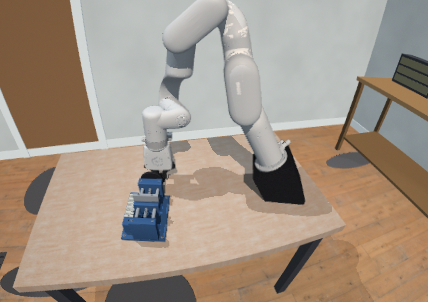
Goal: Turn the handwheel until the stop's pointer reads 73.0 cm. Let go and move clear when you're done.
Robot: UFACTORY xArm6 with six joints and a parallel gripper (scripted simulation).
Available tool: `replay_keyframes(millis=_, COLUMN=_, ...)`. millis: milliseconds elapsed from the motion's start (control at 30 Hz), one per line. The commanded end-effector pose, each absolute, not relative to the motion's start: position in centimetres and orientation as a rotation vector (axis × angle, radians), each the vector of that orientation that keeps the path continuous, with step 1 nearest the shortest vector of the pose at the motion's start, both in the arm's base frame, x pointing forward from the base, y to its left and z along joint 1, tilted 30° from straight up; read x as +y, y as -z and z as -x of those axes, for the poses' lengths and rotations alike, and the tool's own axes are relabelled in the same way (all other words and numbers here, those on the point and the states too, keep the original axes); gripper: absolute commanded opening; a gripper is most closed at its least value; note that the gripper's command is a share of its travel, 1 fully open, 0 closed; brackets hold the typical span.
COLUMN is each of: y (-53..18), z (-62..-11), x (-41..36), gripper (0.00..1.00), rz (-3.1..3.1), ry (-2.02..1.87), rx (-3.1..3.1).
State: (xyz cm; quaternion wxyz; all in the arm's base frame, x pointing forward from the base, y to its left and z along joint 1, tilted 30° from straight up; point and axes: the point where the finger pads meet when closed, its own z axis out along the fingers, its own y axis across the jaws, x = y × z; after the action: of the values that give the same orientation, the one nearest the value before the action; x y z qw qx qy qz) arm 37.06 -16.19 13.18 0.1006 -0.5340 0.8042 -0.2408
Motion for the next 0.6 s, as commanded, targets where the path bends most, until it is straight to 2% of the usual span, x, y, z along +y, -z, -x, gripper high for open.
replay_keyframes(millis=0, y=-13.5, z=-36.7, x=-16.0, gripper=0.06, rz=1.579, ry=0.710, rx=2.376)
replay_keyframes(millis=567, y=-15.7, z=-36.0, x=-15.4, gripper=0.06, rz=1.579, ry=0.710, rx=2.376)
